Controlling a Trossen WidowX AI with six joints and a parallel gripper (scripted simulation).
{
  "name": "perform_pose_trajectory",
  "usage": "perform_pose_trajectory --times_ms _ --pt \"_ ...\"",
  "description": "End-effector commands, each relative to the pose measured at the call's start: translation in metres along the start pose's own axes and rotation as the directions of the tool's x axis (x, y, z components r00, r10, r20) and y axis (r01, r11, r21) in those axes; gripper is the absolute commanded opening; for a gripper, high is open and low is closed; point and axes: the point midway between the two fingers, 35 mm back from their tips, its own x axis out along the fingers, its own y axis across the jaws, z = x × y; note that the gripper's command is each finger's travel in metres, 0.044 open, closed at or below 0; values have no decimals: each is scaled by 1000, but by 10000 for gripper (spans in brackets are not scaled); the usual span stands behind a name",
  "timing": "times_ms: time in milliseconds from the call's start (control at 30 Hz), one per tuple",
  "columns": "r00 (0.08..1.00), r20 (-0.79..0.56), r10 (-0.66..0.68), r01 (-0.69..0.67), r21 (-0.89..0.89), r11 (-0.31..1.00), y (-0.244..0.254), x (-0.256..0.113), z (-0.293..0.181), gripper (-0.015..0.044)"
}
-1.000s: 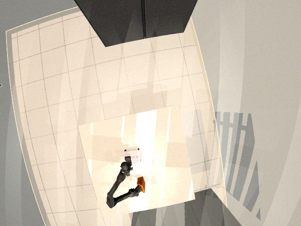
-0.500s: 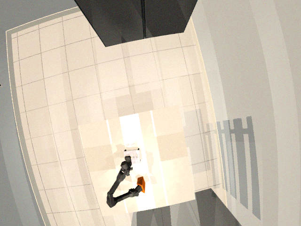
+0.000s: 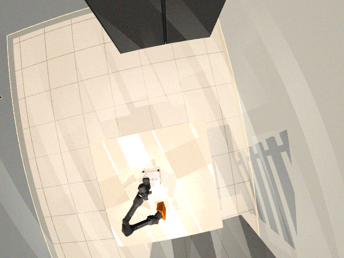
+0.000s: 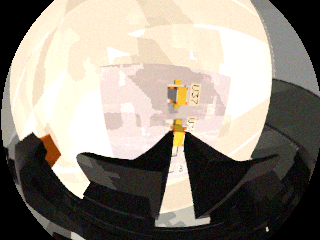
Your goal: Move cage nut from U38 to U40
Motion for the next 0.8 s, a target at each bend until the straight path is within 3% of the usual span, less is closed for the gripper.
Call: perform_pose_trajectory --times_ms 0,767 --pt "1000 5 2 -2 -5 1000 -1 -1 1 30" --pt "1000 5 12 -12 -5 1000 -2 -3 1 30"
